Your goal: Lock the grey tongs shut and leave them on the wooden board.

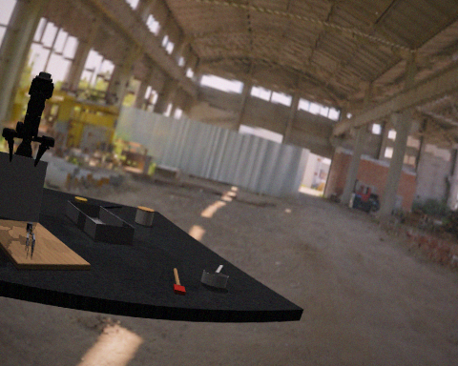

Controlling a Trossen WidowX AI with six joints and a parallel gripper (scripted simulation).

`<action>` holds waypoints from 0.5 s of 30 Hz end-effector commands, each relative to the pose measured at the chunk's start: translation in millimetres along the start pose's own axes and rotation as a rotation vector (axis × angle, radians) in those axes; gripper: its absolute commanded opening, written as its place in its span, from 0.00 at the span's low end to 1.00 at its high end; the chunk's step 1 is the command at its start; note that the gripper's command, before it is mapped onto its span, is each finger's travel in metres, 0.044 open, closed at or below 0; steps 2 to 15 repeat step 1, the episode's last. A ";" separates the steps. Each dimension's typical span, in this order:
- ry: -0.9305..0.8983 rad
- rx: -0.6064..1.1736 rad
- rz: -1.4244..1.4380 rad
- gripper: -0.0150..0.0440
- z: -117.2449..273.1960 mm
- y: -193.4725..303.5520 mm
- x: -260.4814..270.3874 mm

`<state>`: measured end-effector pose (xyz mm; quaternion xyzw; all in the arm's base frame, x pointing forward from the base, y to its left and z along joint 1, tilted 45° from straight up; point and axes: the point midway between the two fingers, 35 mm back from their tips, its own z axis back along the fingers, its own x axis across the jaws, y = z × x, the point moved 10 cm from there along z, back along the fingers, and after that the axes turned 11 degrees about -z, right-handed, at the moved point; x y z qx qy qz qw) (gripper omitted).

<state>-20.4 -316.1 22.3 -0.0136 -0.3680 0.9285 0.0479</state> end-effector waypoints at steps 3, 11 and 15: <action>0.000 0.003 0.001 1.00 1.7 0.4 0.0; 0.000 0.003 0.001 1.00 1.7 0.4 0.0; 0.000 0.003 0.001 1.00 1.7 0.4 0.0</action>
